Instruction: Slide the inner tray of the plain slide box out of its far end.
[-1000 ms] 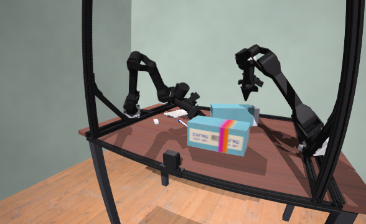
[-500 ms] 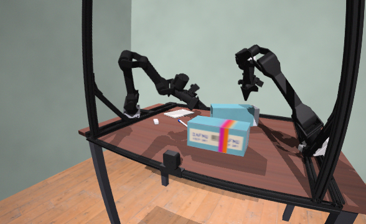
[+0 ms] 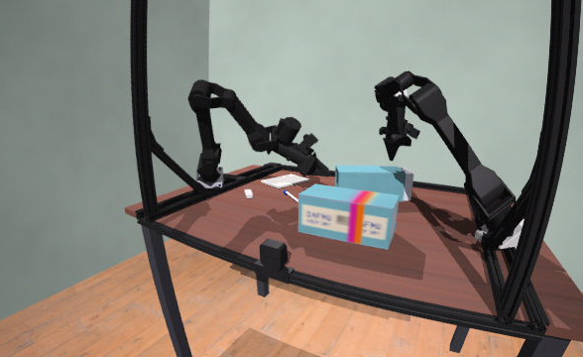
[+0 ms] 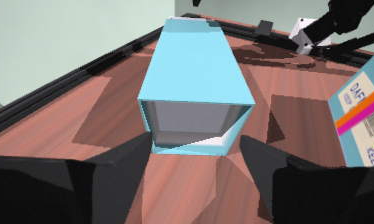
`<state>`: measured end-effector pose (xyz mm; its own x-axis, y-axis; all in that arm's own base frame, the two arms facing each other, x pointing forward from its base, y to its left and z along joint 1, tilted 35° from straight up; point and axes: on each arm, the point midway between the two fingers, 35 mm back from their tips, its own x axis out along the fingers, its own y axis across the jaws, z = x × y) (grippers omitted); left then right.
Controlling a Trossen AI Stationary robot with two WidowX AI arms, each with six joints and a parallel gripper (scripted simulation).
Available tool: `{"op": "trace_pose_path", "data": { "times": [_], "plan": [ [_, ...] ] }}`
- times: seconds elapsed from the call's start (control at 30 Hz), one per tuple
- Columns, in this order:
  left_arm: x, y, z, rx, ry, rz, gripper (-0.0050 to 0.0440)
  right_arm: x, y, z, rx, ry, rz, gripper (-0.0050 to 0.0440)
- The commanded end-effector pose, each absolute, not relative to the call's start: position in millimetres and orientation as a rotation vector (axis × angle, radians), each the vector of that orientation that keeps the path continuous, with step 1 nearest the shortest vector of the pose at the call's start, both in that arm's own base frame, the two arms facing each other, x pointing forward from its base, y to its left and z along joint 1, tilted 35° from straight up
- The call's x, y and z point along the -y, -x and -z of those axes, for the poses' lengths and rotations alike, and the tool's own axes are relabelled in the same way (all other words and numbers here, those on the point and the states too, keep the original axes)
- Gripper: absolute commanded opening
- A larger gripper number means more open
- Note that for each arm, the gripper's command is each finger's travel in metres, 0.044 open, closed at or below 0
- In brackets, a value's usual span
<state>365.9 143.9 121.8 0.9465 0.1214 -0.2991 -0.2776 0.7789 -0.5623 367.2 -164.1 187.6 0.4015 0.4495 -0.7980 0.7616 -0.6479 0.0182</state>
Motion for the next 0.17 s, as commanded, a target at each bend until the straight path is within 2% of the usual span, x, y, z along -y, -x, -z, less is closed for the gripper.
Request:
{"op": "trace_pose_path", "data": {
  "times": [0.0,0.13],
  "plan": [
    [-144.0,-365.6,-120.7,-0.255,0.646,-0.221,0.0360,164.0,-367.1,-187.6,-1.043,-2.283,1.125,0.0000],
    [-144.0,-365.6,-120.7,-0.255,0.646,-0.221,0.0360,164.0,-367.1,-187.6,-1.043,-2.283,1.125,0.0000]
  ]
}}
